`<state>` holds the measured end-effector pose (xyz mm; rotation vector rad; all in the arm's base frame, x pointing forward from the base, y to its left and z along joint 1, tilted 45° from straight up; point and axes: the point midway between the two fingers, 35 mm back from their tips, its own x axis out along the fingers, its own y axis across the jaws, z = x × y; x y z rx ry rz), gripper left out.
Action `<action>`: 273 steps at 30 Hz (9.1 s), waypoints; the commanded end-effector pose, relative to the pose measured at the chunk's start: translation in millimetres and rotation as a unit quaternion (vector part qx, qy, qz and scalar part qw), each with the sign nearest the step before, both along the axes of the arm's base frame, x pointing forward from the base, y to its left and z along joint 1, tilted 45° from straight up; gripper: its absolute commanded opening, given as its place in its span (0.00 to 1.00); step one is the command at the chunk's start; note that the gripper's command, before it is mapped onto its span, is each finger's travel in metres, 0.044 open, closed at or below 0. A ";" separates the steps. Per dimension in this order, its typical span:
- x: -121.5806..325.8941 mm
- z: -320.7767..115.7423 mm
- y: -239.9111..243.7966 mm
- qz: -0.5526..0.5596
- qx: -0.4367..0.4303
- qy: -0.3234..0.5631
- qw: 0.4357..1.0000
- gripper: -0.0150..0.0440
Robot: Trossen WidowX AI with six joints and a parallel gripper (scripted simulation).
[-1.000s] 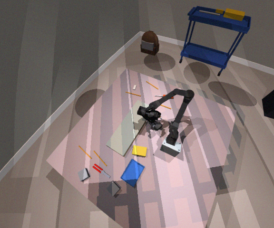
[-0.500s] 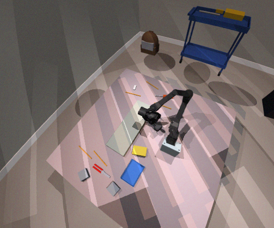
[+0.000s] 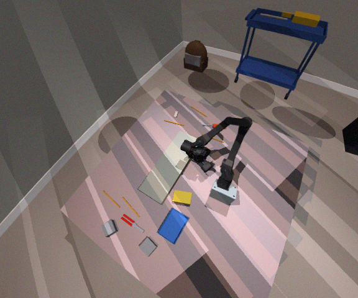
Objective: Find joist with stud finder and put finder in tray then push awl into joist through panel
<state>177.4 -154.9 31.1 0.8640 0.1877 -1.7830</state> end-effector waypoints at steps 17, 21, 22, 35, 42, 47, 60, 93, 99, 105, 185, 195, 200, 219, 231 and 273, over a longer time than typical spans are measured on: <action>3.9 12.4 13.9 0.001 0.001 0.001 1.000 0.25; 4.6 15.9 17.7 0.001 0.002 0.001 1.000 0.25; 4.8 16.8 18.6 0.001 0.002 0.001 1.000 0.25; 6.0 29.0 30.8 0.001 0.002 0.001 1.000 0.25; 6.1 36.2 37.2 0.001 0.001 0.001 1.000 0.25; 5.9 41.3 41.6 0.001 0.000 0.002 1.000 0.25; 4.2 41.3 40.2 0.004 0.023 -0.005 1.000 0.25; 0.5 41.4 35.0 0.025 0.103 -0.035 0.994 0.25; 0.1 41.9 34.1 0.031 0.120 -0.043 0.991 0.25; 0.0 42.8 33.3 0.038 0.135 -0.051 0.989 0.25; -4.9 46.7 24.3 0.092 0.299 -0.124 0.942 0.25; -5.7 46.4 23.2 0.098 0.320 -0.131 0.933 0.25; -6.0 46.4 22.6 0.102 0.331 -0.135 0.928 0.25; -6.8 47.6 20.3 0.115 0.364 -0.154 0.911 0.25; -7.7 46.9 19.1 0.122 0.390 -0.161 0.898 0.25; -10.4 46.0 13.2 0.153 0.484 -0.203 0.838 0.25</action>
